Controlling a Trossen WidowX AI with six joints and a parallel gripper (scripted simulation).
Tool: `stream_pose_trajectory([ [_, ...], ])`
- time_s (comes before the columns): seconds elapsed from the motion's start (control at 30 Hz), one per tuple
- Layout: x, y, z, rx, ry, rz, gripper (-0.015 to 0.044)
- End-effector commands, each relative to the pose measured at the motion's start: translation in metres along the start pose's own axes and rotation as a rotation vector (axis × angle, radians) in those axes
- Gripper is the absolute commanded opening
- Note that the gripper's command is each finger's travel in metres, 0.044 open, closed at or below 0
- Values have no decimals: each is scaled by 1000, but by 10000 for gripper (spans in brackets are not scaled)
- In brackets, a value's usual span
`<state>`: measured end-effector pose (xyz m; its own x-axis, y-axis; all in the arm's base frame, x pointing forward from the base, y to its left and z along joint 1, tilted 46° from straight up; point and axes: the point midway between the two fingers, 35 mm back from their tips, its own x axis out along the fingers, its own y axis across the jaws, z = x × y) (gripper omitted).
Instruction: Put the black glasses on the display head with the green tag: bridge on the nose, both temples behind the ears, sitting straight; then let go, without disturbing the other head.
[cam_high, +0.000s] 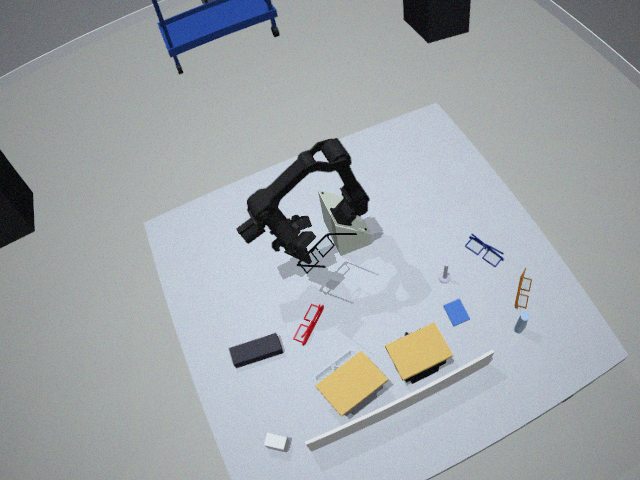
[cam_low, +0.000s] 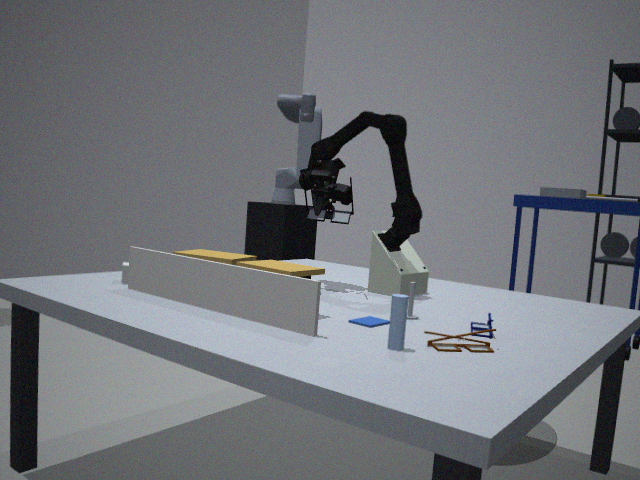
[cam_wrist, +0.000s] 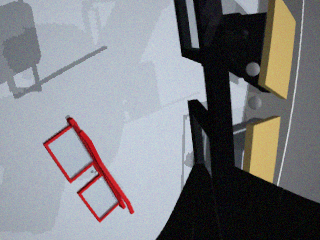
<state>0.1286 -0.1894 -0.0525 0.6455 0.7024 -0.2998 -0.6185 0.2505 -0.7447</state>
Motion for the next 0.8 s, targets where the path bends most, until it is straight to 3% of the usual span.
stream_pose_trajectory([
  [0.0, 0, 0, 0, -3, 1, 2, 0],
  [0.57, 0, -1, 0, -9, 0, 3, 0],
  [0.77, 5, -5, 0, -183, -13, 31, 0],
])
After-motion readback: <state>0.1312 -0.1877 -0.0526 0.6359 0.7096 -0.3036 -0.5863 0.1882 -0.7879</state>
